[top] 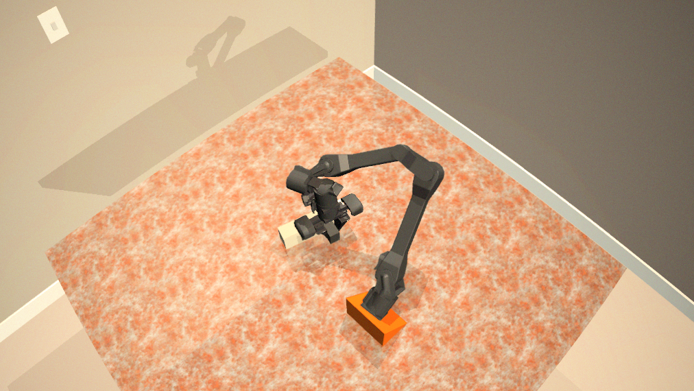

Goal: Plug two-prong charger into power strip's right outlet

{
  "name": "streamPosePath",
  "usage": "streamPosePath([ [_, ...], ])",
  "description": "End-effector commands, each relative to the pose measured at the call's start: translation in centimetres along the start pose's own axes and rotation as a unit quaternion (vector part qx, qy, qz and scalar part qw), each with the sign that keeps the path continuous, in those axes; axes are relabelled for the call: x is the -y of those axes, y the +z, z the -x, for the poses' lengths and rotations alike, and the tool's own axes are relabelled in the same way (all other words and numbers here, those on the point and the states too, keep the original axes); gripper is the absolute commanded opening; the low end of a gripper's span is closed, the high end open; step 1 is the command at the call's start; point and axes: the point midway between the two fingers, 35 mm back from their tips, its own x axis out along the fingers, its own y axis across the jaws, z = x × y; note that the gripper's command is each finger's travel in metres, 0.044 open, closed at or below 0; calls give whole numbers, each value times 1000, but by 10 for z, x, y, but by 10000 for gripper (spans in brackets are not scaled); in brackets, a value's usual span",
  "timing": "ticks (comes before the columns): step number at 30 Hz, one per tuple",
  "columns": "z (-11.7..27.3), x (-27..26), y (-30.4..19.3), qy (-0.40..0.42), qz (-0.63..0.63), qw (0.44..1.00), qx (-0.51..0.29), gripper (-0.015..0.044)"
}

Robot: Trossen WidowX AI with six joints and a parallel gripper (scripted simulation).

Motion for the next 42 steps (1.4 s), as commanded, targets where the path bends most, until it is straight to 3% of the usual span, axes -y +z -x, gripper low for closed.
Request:
streamPosePath([
  [1,2,1,7,-1,-11,1000,13,0],
  [42,5,2,8,-1,-11,1000,13,0],
])
